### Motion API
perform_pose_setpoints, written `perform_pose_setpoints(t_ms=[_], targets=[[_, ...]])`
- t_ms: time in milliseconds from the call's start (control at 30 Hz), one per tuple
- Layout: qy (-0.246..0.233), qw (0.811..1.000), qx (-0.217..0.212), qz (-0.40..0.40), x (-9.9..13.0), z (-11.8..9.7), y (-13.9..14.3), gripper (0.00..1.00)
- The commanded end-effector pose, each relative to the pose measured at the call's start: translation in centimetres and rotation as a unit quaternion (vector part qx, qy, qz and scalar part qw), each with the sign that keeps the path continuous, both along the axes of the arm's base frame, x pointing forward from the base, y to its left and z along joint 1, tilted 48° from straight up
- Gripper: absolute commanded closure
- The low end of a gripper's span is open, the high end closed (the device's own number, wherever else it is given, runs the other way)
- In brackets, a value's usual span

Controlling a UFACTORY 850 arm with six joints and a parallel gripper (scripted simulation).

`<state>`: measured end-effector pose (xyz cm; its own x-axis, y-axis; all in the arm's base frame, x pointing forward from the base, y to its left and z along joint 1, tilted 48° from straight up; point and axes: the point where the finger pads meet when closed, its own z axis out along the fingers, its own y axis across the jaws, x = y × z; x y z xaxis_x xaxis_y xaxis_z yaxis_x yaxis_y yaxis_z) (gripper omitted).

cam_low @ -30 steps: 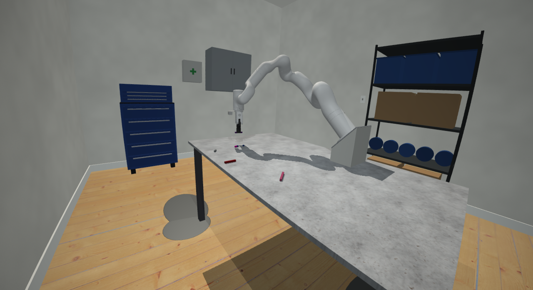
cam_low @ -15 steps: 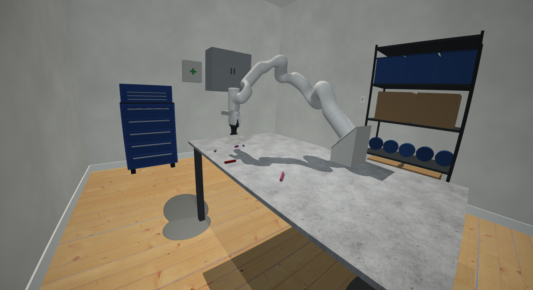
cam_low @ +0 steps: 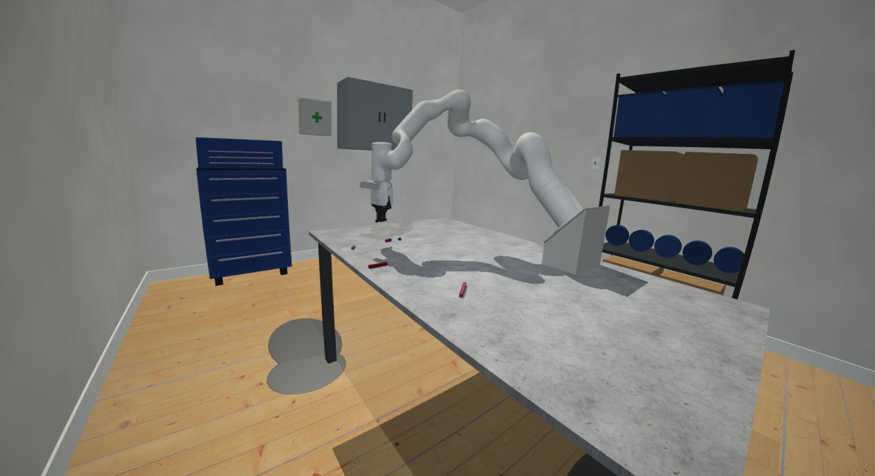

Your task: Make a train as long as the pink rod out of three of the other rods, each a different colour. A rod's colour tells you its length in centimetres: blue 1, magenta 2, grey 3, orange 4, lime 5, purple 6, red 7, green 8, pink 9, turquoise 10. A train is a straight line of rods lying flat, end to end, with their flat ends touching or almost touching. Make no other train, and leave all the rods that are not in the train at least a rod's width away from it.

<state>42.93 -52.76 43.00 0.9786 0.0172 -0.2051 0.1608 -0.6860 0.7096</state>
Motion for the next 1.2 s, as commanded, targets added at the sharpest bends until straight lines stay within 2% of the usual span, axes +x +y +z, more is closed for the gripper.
perform_pose_setpoints(t_ms=[0, 433, 900, 1167], targets=[[0.0, 1.0, 0.0, 0.001, 0.1, 0.1, 0.0, 0.96], [0.0, 1.0, 0.0, 0.0, -0.2, -1.5, -1.7, 0.96], [0.0, 1.0, 0.0, 0.0, -0.9, -5.1, -5.9, 0.96], [0.0, 1.0, 0.0, 0.0, -1.0, -5.7, -6.5, 0.96]])
